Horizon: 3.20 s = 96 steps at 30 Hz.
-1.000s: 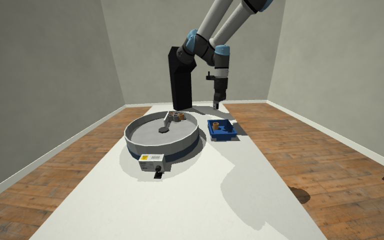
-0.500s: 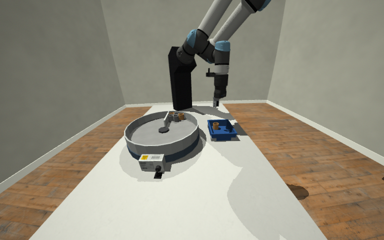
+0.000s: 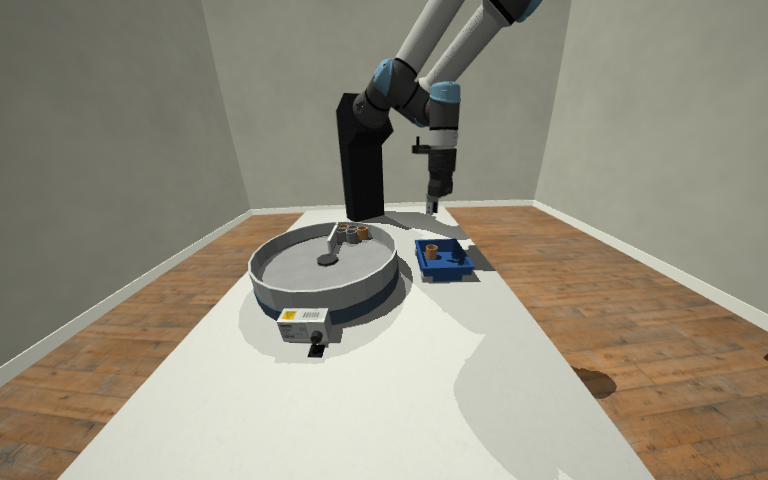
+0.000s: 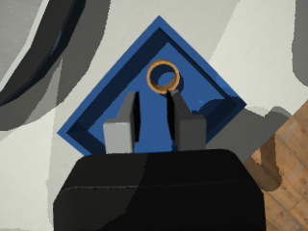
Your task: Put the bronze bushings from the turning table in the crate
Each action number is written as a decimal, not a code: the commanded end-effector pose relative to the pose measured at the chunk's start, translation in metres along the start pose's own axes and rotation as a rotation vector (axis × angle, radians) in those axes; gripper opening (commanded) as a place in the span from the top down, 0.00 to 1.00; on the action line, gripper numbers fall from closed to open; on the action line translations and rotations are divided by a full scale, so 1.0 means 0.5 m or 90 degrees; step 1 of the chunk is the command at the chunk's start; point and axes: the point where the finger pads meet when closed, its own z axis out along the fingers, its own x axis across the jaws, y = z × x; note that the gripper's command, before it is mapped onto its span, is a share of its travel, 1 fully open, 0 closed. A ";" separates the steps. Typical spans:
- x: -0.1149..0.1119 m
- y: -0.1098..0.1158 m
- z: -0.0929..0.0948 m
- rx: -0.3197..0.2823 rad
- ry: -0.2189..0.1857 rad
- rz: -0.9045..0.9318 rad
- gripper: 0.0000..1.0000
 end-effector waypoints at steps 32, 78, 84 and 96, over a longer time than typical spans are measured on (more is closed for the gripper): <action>0.000 0.001 0.000 0.000 0.000 0.000 0.53; -0.089 -0.167 0.019 0.002 0.001 -0.197 0.55; -0.123 -0.233 0.025 0.005 0.001 -0.273 0.55; -0.132 -0.251 0.027 0.005 0.002 -0.293 0.55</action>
